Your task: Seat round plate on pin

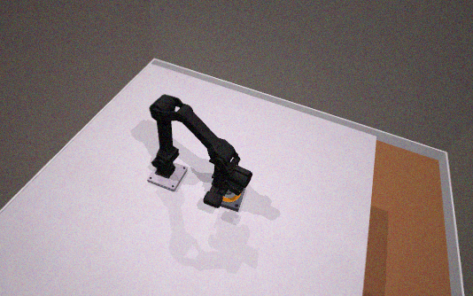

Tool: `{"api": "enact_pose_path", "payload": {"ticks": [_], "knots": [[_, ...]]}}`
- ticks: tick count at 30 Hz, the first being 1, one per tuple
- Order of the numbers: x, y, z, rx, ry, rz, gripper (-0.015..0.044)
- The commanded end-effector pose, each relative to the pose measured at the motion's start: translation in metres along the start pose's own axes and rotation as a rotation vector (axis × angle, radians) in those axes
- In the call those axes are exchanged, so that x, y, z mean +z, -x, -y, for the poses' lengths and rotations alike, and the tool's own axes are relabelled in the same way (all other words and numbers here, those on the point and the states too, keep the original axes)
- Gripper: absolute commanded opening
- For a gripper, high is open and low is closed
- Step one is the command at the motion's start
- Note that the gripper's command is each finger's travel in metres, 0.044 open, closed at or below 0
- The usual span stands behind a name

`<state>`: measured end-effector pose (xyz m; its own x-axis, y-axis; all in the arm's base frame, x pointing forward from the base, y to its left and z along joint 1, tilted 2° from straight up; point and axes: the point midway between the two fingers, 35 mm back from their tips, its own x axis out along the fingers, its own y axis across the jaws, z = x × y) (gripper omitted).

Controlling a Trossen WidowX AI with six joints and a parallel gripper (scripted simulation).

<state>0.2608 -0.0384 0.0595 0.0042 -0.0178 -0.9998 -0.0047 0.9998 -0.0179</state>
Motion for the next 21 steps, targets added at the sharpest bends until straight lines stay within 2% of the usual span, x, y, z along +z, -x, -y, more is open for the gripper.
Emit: {"api": "enact_pose_path", "payload": {"ticks": [1, 21], "knots": [[-0.008, -0.001, -0.003, 0.000, -0.002, -0.006, 0.0000], [-0.026, 0.001, -0.021, 0.001, -0.001, -0.008, 0.0000]]}}
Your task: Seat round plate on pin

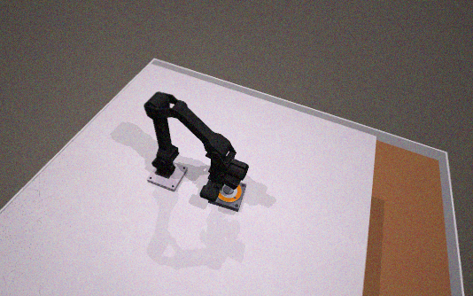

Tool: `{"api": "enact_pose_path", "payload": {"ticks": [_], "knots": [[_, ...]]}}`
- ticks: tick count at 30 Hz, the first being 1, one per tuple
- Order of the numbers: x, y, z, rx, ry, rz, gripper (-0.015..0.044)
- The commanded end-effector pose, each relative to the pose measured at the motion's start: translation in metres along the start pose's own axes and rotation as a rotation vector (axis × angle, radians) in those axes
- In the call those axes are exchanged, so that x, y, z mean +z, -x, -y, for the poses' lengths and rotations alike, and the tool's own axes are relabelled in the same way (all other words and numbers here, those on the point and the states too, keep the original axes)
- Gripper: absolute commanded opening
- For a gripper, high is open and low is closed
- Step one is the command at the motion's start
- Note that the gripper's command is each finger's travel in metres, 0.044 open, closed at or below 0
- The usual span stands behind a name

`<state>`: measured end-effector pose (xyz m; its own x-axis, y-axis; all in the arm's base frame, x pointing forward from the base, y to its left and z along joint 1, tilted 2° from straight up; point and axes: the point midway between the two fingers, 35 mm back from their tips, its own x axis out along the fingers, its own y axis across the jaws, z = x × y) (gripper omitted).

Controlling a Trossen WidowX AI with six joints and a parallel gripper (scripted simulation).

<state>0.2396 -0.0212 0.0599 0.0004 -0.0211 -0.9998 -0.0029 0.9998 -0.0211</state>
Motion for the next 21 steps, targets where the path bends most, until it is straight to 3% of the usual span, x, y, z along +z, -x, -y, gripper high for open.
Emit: {"api": "enact_pose_path", "payload": {"ticks": [1, 21], "knots": [[-0.005, 0.000, -0.005, 0.005, 0.000, -0.004, 0.0000], [-0.009, -0.001, -0.016, 0.006, 0.000, -0.004, 0.0000]]}}
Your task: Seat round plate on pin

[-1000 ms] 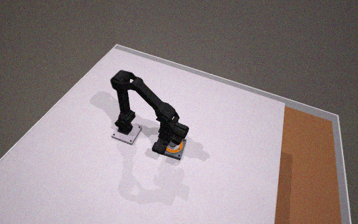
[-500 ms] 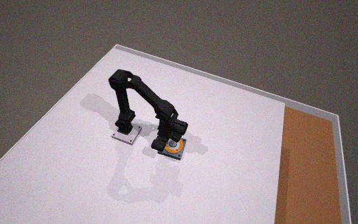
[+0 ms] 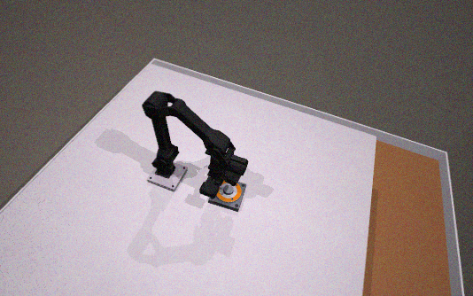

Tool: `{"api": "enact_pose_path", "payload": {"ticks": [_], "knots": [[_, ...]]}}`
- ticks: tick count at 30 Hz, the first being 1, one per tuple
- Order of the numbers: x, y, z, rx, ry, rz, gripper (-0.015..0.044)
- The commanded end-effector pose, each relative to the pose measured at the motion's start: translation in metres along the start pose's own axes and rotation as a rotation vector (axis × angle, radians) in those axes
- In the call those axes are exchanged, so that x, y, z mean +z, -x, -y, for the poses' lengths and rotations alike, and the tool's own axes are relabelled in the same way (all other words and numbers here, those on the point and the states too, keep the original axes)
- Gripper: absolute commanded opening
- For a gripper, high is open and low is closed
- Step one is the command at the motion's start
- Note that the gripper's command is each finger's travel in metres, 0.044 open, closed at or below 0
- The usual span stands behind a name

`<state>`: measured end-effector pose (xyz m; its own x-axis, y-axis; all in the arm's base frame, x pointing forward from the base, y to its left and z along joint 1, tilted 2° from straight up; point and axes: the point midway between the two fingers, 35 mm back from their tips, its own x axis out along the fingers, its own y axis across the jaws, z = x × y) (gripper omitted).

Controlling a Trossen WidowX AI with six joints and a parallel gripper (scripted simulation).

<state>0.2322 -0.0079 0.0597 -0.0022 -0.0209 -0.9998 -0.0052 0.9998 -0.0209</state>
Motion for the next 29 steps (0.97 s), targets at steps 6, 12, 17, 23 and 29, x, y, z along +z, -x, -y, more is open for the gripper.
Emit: {"api": "enact_pose_path", "payload": {"ticks": [6, 12, 17, 23, 29], "knots": [[-0.001, 0.013, -0.003, 0.005, -0.002, -0.002, 0.0000], [-0.005, 0.043, -0.001, 0.005, -0.002, -0.002, 0.0000], [-0.006, 0.038, -0.001, 0.000, -0.001, -0.010, 0.0000], [-0.006, 0.038, -0.001, 0.000, -0.001, -0.010, 0.0000], [-0.006, 0.038, -0.001, 0.000, -0.001, -0.010, 0.0000]]}}
